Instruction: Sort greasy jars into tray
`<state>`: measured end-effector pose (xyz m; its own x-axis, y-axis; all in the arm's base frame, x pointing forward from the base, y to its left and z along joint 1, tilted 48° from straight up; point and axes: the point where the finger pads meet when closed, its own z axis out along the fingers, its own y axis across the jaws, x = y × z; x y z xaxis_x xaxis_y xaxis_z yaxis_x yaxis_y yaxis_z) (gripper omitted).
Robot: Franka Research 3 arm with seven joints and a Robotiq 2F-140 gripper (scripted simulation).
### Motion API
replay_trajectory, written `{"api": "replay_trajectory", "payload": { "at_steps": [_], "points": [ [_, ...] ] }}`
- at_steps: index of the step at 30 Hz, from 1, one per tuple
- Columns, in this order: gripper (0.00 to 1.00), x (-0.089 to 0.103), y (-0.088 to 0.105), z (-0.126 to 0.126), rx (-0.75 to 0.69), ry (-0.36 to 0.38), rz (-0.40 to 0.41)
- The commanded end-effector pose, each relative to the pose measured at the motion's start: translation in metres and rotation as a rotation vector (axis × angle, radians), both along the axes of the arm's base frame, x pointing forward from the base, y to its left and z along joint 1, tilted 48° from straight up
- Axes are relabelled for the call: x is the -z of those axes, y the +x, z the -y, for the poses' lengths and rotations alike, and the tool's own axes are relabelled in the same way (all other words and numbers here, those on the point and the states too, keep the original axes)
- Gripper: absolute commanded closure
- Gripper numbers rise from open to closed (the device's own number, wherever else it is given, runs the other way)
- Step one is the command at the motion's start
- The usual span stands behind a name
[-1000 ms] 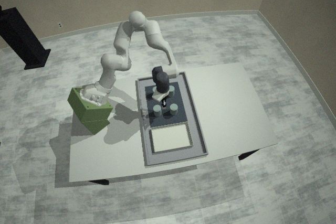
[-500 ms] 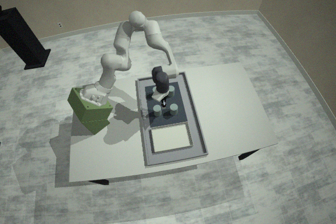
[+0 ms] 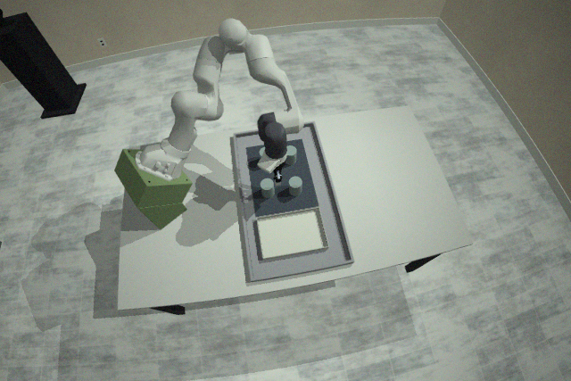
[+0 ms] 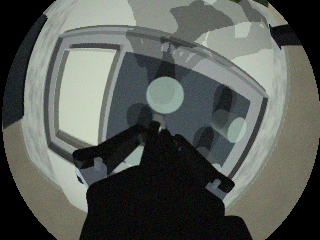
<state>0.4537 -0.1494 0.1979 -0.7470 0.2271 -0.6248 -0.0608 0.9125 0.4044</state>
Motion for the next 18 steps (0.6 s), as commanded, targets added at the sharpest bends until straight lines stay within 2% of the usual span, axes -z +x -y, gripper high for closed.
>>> {"api": "replay_trajectory", "payload": {
  "at_steps": [1,18],
  "points": [
    [1.0,0.0001,-0.0005,0.0008,0.001,-0.005,0.003],
    [1.0,0.0013,-0.002,0.0004,0.001,-0.005,0.003]
  ]
}}
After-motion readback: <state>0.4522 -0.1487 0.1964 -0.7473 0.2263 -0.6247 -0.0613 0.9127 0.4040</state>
